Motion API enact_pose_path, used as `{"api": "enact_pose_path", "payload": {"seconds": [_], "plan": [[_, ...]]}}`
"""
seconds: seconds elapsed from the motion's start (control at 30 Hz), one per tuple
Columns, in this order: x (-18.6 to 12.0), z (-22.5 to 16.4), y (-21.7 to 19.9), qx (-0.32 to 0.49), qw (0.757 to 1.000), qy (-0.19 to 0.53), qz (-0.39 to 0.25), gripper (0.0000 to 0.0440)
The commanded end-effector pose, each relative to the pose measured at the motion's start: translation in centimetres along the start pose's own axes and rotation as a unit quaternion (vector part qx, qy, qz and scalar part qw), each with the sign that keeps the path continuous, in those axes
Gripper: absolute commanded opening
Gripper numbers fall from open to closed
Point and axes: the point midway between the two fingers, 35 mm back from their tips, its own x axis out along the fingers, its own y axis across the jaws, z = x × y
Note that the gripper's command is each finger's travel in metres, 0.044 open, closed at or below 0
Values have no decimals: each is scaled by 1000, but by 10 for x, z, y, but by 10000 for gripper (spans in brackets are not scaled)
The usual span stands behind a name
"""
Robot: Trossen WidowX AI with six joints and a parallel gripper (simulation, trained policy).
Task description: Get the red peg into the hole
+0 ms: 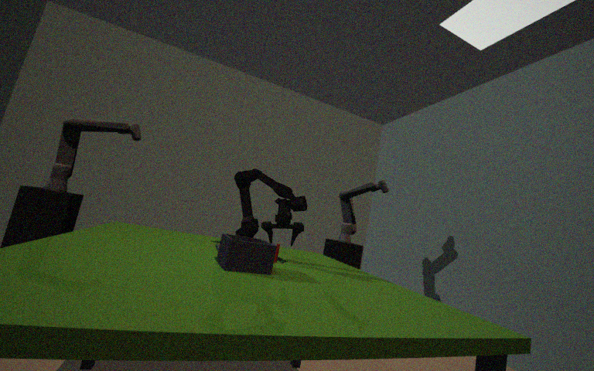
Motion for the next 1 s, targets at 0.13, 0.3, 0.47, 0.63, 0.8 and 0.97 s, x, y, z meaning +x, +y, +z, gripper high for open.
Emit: {"api": "enact_pose_path", "payload": {"seconds": [0.13,0.3,0.47,0.63,0.8,0.97], "plan": [[0,-2,-1,10,1000,-3,4,435],[0,-3,-2,15,1000,-3,6,431],[0,-4,-3,20,1000,-3,7,425],[0,-5,-3,25,1000,-4,8,419],[0,-6,-4,30,999,-4,9,411],[0,-7,-5,35,999,-4,9,402]]}}
